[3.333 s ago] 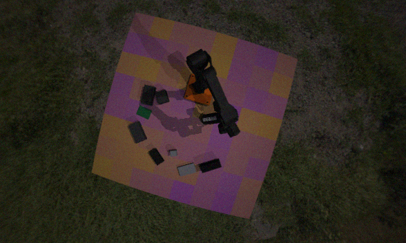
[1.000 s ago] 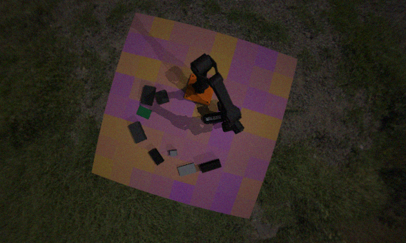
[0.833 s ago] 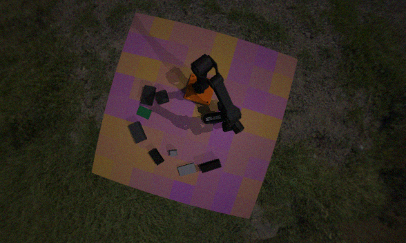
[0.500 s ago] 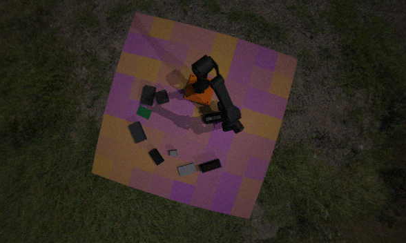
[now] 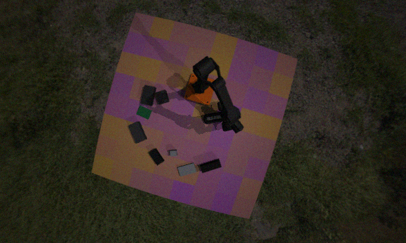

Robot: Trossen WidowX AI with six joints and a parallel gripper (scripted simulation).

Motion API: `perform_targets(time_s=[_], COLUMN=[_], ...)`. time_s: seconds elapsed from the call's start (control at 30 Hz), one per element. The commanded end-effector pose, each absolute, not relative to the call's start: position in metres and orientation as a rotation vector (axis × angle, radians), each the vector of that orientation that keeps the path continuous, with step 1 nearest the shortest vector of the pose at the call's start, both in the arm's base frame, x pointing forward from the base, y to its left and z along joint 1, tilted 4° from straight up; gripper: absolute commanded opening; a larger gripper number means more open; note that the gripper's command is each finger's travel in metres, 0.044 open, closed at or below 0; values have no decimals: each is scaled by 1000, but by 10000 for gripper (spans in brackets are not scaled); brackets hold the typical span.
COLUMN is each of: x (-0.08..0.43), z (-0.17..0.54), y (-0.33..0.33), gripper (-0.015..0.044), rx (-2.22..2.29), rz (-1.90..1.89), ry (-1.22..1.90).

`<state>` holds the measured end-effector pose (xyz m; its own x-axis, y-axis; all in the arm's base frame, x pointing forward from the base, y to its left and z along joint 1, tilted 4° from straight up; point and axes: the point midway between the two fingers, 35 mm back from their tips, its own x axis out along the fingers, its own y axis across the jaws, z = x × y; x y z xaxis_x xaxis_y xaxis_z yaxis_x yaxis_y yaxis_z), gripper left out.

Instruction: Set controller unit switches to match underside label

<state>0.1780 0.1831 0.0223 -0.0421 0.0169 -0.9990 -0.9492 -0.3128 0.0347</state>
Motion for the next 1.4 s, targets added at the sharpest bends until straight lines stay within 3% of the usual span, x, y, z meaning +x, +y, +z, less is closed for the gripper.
perform_targets(time_s=[0.0, 0.3, 0.43, 0.73, 0.93, 1.37], x=[176, 177, 177, 178, 198, 198], z=[18, 19, 19, 20, 57, 58], y=[180, 182, 183, 181, 127, 125], gripper=[338, 338, 440, 440, 440, 440], rx=[-1408, -1404, -1403, -1403, -1407, -1407], rz=[1473, 1478, 1482, 1482, 1479, 1479], ry=[1075, 1061, 1057, 1057, 1060, 1060])
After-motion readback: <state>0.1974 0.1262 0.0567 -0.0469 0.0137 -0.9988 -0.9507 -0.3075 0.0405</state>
